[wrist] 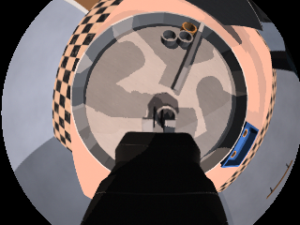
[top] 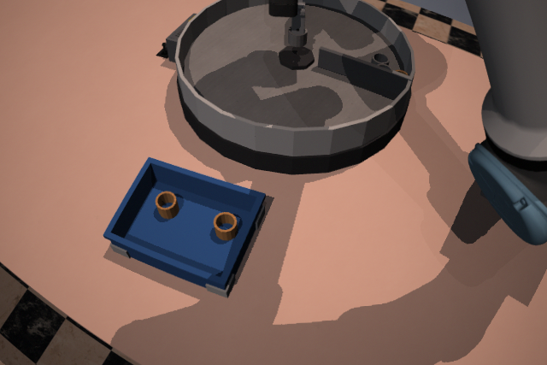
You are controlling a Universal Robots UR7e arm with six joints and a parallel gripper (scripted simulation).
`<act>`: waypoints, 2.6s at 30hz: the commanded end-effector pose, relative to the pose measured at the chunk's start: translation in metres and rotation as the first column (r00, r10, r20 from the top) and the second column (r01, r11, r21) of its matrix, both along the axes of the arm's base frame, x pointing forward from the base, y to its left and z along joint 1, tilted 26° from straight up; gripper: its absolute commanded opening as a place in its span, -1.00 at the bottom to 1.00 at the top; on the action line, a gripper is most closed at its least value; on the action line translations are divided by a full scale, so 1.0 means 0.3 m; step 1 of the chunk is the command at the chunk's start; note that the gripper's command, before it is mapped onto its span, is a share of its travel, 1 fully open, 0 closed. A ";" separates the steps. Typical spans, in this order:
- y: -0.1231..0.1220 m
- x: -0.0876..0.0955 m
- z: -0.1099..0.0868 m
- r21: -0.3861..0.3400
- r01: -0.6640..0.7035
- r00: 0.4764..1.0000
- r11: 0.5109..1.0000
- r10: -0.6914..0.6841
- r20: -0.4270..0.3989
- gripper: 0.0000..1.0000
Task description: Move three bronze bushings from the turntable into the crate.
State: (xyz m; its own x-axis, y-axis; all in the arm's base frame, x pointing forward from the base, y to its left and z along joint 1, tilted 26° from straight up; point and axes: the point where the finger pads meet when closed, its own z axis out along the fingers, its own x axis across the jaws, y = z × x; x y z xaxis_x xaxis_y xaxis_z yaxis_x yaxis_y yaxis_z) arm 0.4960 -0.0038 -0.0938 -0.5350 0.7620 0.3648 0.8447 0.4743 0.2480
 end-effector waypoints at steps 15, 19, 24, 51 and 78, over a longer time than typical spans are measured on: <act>0.040 0.005 -0.083 -0.001 0.001 1.000 1.000 -0.001 0.001 -1.00; 0.040 0.005 -0.083 -0.001 0.001 1.000 1.000 -0.001 0.001 -1.00; 0.045 0.005 -0.092 -0.001 0.001 1.000 1.000 -0.001 0.002 -1.00; 0.045 0.005 -0.092 -0.001 0.001 1.000 1.000 -0.001 0.002 -0.16; 0.045 0.005 -0.092 -0.001 0.001 1.000 1.000 -0.001 0.002 -0.16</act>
State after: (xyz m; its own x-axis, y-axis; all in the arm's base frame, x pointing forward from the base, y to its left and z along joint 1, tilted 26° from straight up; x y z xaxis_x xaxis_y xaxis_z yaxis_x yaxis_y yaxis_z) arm 0.4969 0.0101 -0.1219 -0.5349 0.7622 0.3646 0.8448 0.4741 0.2481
